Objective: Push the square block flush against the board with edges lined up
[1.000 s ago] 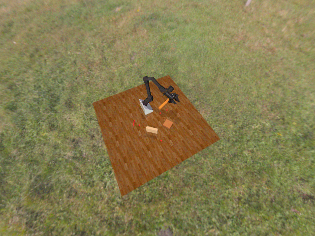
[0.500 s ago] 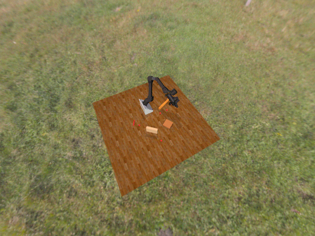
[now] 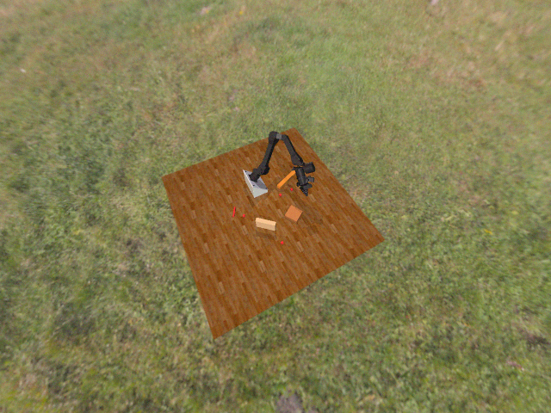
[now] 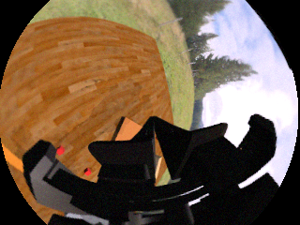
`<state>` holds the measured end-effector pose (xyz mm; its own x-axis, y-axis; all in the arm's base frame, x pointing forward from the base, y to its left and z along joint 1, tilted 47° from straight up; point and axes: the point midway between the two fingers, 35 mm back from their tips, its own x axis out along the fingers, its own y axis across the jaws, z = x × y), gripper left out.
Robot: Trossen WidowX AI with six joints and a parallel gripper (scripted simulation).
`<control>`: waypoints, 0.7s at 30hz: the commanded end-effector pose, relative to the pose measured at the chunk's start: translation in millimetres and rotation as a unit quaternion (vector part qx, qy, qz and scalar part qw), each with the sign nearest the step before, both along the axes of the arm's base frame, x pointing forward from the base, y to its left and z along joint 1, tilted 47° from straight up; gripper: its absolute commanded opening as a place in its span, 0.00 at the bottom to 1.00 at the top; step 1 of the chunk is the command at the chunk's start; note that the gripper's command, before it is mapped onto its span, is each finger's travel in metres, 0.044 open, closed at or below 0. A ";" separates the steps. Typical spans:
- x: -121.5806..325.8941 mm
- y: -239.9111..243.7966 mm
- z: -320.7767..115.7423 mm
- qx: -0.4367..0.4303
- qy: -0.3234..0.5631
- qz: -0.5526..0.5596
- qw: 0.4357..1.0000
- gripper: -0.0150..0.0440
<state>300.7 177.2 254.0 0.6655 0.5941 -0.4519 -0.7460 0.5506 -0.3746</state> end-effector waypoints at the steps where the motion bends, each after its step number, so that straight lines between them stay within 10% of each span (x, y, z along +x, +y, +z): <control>1: 13.2 -5.1 -14.0 0.000 0.051 -0.017 0.999 0.25; 21: 85.0 -59.4 -92.8 0.014 0.275 -0.141 0.951 0.25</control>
